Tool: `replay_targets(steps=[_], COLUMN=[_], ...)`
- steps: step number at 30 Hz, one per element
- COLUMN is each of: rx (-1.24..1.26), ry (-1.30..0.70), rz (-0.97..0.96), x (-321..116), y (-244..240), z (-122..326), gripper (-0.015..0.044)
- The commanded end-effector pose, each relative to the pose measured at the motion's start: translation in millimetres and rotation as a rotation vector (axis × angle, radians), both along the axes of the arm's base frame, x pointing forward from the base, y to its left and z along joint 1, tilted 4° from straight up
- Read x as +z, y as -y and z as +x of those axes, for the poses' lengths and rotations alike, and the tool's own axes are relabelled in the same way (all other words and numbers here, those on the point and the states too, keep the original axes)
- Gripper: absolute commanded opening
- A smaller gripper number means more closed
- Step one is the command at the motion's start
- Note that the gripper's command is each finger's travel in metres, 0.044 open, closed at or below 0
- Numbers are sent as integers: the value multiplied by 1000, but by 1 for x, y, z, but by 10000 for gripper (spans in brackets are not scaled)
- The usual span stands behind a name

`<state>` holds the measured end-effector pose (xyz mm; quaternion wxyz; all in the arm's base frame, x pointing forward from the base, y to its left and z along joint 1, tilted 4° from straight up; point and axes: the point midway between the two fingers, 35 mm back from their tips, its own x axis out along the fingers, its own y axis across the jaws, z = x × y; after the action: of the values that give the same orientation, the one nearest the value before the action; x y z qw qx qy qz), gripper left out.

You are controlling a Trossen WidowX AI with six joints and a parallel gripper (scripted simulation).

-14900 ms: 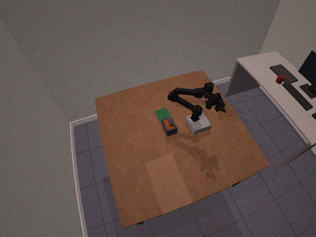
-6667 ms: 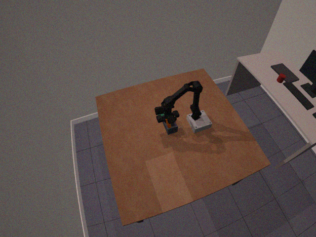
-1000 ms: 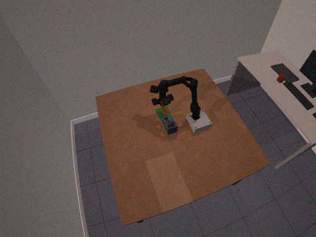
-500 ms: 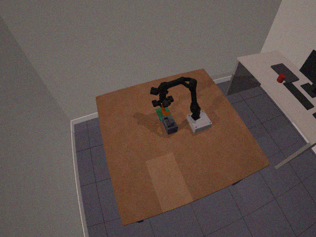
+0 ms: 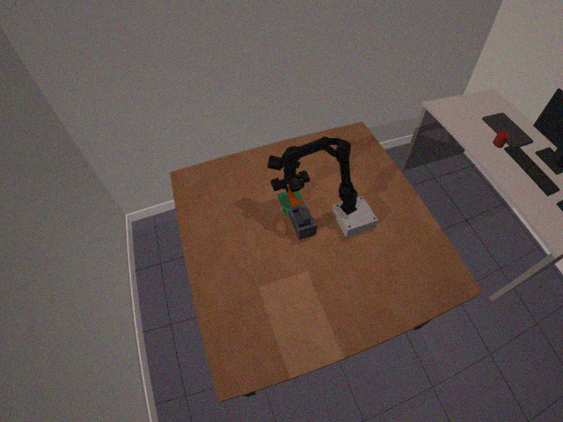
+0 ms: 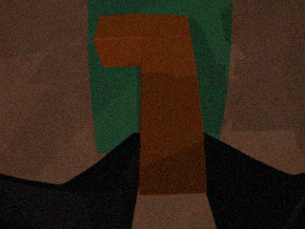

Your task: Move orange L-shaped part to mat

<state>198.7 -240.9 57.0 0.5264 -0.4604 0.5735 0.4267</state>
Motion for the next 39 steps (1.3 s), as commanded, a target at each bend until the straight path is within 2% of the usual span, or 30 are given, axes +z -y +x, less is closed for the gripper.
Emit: replay_targets(steps=[1,4,14,19,24,39], rx=[6,0,0,3,6,11], ry=[1,0,0,1,1,10], rz=[2,0,0,1,2,-10], x=[-1,0,2,45,89,85], y=[0,0,0,-1,-7,-5], z=[0,0,0,4,2,3], gripper=[0,0,263,394,400,400])
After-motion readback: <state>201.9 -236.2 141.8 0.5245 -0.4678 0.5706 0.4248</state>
